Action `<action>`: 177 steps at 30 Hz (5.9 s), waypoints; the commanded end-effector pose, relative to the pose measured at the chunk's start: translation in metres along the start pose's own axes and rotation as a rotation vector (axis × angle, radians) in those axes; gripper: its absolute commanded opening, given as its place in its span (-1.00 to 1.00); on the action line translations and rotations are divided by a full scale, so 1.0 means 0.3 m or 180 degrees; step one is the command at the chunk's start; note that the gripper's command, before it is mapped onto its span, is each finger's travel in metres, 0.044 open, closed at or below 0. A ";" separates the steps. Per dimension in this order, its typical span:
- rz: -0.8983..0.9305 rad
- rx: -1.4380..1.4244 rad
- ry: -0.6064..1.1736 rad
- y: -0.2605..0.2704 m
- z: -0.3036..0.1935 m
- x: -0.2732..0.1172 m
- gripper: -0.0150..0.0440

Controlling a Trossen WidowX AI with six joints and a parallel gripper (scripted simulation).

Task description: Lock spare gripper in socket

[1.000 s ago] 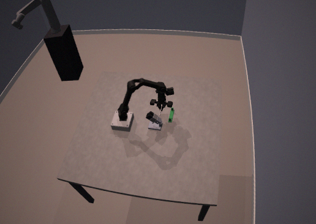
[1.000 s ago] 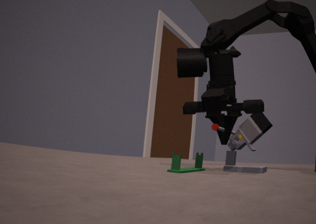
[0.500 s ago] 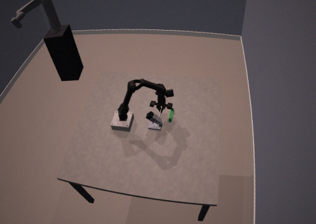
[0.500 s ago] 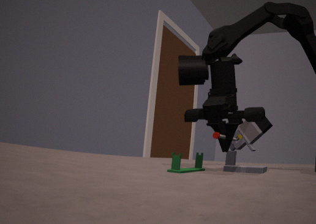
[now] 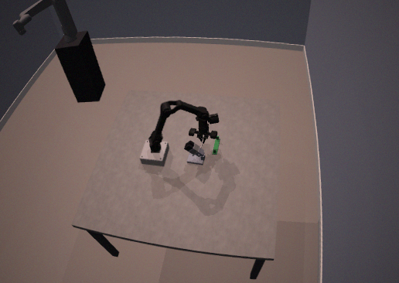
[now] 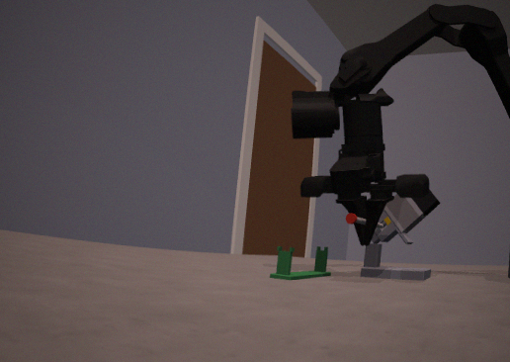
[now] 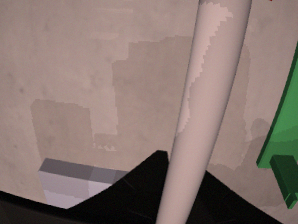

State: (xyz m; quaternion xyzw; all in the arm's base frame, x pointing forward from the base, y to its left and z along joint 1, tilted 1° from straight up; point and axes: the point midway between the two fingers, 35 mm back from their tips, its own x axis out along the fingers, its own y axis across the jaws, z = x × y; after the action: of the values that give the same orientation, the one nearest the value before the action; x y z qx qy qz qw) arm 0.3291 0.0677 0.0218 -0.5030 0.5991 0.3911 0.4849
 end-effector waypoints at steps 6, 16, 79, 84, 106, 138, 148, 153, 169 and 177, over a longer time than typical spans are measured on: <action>-0.0001 -0.0009 0.0010 0.006 -0.014 0.008 -0.49; -0.0008 -0.0008 0.0009 0.004 -0.030 0.011 -0.49; -0.0001 -0.0010 0.0005 0.004 -0.113 0.033 -0.49; 0.0000 -0.0011 0.0005 0.004 -0.120 0.035 -0.49; 0.0005 -0.0012 0.0003 0.003 -0.151 0.043 -0.49; 0.0013 -0.0003 -0.0019 0.003 -0.178 0.049 -0.05; 0.0013 -0.0003 -0.0020 0.003 -0.172 0.037 0.19; 0.0037 -0.0012 -0.0013 0.010 -0.157 0.003 0.19; 0.0091 -0.0044 0.0024 0.028 -0.118 -0.081 0.19; 0.0115 -0.0061 0.0045 0.035 -0.099 -0.123 0.19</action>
State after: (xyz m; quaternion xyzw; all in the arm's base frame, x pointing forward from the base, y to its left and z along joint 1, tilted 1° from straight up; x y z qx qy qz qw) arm 0.3125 0.0445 0.0574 -0.4997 0.6087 0.4021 0.4670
